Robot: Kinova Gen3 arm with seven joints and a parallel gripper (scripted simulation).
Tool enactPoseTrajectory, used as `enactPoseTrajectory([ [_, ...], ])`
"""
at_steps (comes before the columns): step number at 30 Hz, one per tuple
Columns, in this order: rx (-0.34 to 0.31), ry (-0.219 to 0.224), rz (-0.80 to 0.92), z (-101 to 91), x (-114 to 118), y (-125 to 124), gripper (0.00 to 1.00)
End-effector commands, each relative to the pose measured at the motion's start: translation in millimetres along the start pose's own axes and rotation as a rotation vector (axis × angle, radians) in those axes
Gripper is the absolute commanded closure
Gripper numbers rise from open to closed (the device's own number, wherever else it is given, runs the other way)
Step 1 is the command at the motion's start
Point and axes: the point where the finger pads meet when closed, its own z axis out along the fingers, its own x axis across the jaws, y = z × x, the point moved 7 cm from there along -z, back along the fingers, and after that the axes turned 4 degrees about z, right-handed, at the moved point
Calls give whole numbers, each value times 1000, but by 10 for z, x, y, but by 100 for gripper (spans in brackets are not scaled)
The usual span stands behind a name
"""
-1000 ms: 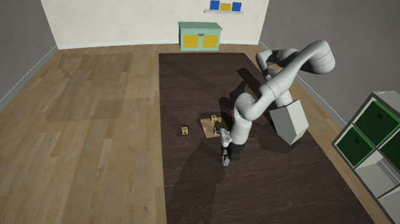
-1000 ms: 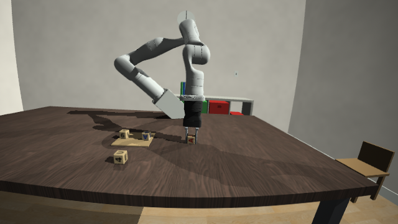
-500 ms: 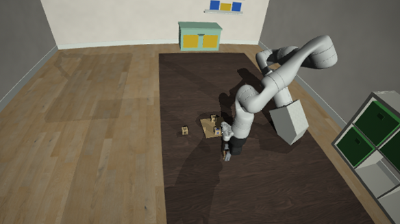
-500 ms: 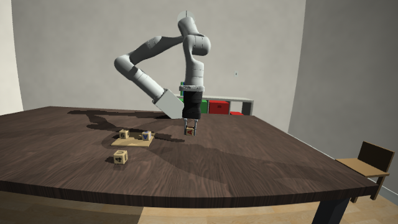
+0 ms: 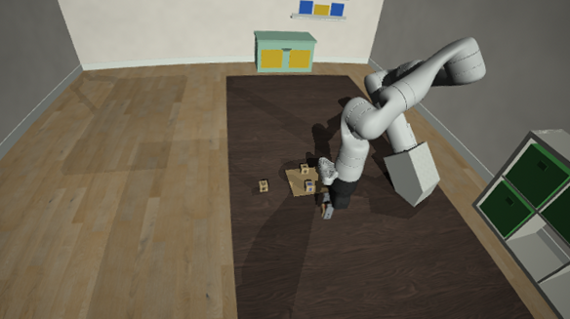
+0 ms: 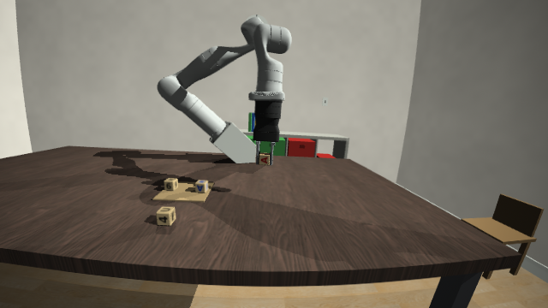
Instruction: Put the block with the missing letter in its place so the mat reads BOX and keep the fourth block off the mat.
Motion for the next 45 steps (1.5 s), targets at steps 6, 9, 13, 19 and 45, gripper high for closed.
enactPoseTrajectory([
  [6, 1, -4, -1, -21, -8, 1, 43],
  [9, 2, -4, -2, -21, -7, 0, 43],
  [13, 2, -4, -8, -25, 3, -9, 43],
  [19, 4, -4, -24, -35, 28, -30, 43],
  [45, 29, 2, -414, -185, 648, -406, 43],
])
